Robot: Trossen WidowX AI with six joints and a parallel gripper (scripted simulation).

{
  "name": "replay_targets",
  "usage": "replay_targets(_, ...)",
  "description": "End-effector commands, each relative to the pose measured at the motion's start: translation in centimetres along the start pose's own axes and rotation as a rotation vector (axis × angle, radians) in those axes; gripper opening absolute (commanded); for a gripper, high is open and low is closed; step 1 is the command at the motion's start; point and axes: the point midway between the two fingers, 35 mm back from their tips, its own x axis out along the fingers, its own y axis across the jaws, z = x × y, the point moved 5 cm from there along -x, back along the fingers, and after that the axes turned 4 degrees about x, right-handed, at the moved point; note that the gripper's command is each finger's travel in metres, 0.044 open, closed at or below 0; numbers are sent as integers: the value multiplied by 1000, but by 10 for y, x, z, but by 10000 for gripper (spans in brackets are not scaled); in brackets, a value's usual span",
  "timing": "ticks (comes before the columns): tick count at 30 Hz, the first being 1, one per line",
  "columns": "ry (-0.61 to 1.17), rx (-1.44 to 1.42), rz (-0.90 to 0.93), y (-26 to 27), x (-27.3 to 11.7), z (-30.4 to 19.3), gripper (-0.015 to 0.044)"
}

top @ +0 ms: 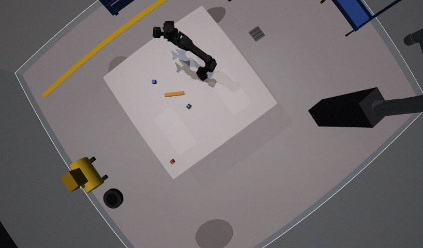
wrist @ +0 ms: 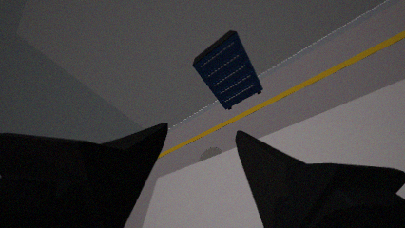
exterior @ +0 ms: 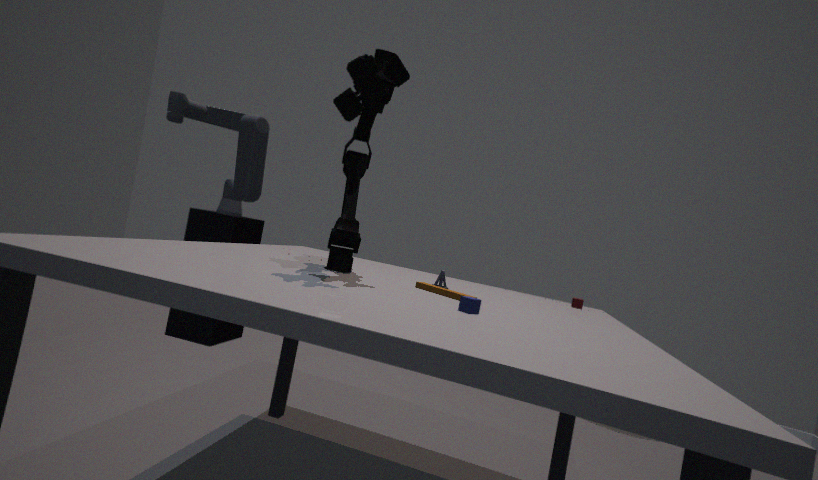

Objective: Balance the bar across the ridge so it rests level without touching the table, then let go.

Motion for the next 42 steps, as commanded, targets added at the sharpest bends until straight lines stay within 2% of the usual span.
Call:
replay_targets(1, 106, -51, -5, 3, 13, -28, 315)
replay_targets(11, 364, -220, -22, 11, 37, -99, 315)
replay_targets(21, 616, -409, -27, 15, 43, -176, 315)
replay_targets(31, 856, -613, -24, 13, 31, -252, 315)
replay_targets(42, 1106, -853, -17, 1, 2, -330, 315)
